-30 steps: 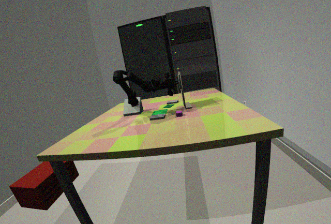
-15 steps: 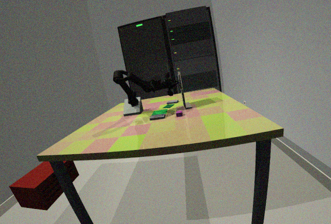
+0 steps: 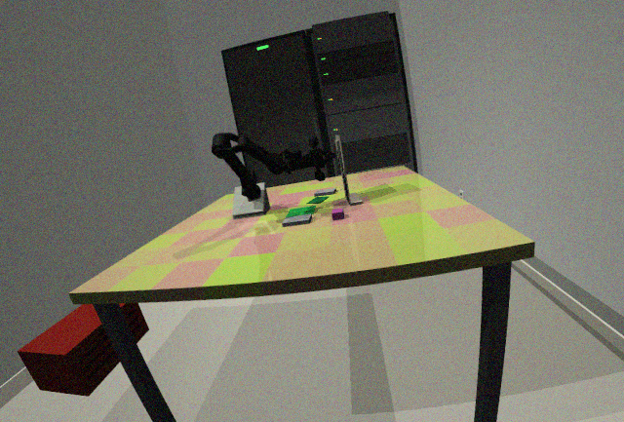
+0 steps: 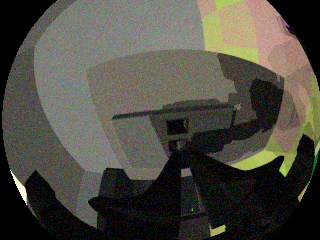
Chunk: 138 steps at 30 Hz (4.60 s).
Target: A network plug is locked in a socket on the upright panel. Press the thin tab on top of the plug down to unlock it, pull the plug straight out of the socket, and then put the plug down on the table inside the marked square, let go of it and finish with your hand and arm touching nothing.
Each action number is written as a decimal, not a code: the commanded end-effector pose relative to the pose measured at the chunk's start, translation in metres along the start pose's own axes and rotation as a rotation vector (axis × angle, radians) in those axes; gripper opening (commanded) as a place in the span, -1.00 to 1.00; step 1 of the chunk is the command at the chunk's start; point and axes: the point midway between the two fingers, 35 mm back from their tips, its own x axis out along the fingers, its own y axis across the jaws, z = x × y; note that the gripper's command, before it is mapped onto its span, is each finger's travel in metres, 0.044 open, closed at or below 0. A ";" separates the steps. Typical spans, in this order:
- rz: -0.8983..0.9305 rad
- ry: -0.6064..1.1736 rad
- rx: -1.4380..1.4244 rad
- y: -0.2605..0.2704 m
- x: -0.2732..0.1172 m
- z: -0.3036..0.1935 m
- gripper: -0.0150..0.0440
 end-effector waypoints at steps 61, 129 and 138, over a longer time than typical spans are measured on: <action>-0.002 0.003 0.006 0.000 -0.035 -0.020 -0.49; -0.004 0.006 0.009 0.058 -0.076 -0.021 -0.49; -0.079 0.002 0.064 0.047 -0.077 -0.024 -0.49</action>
